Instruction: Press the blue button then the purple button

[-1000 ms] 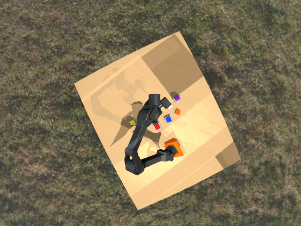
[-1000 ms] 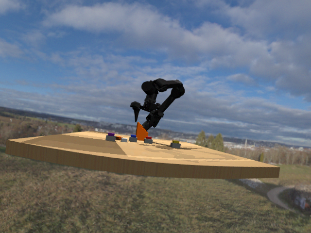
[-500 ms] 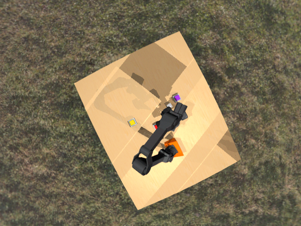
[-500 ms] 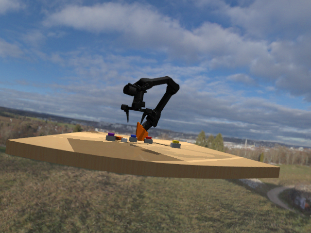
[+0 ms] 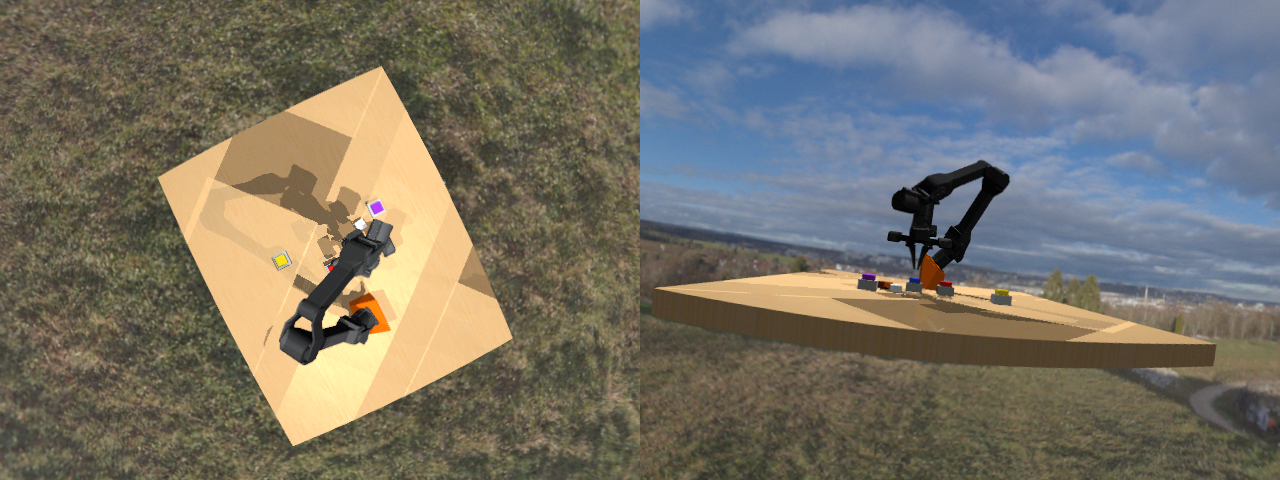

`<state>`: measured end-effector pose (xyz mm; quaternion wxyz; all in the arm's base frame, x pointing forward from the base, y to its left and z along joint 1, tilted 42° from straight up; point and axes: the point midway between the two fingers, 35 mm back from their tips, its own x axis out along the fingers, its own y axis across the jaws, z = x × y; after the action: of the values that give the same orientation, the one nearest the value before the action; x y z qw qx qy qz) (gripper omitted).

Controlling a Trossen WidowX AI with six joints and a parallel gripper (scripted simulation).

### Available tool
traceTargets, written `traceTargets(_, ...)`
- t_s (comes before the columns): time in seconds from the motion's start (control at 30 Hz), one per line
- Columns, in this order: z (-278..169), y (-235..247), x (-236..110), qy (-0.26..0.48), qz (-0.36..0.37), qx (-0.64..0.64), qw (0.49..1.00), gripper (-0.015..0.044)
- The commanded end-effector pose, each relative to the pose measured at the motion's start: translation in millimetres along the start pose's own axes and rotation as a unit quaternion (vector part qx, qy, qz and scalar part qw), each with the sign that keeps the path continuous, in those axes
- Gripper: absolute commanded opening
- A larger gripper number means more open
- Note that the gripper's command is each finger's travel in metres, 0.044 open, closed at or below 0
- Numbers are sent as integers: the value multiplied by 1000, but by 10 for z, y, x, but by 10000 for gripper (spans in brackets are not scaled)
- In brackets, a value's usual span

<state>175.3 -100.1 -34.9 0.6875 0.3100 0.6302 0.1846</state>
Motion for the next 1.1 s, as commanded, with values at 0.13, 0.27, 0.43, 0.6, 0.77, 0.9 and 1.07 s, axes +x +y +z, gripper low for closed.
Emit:
traceTargets(0.13, 7, 0, 8, -2, 1, 3, 1000, 20)
traceTargets(0.27, 10, -1, 63, -2, 1, 3, 1000, 20)
traceTargets(0.43, 13, -2, 144, -2, 1, 3, 1000, 20)
traceTargets(0.6, 13, -1, 224, -2, 1, 3, 1000, 20)
traceTargets(0.77, 11, 2, 304, -2, 1, 3, 1000, 20)
traceTargets(0.9, 8, 5, 355, -2, 2, 2, 1000, 20)
traceTargets(1.07, 7, 5, 358, -2, 2, 2, 1000, 20)
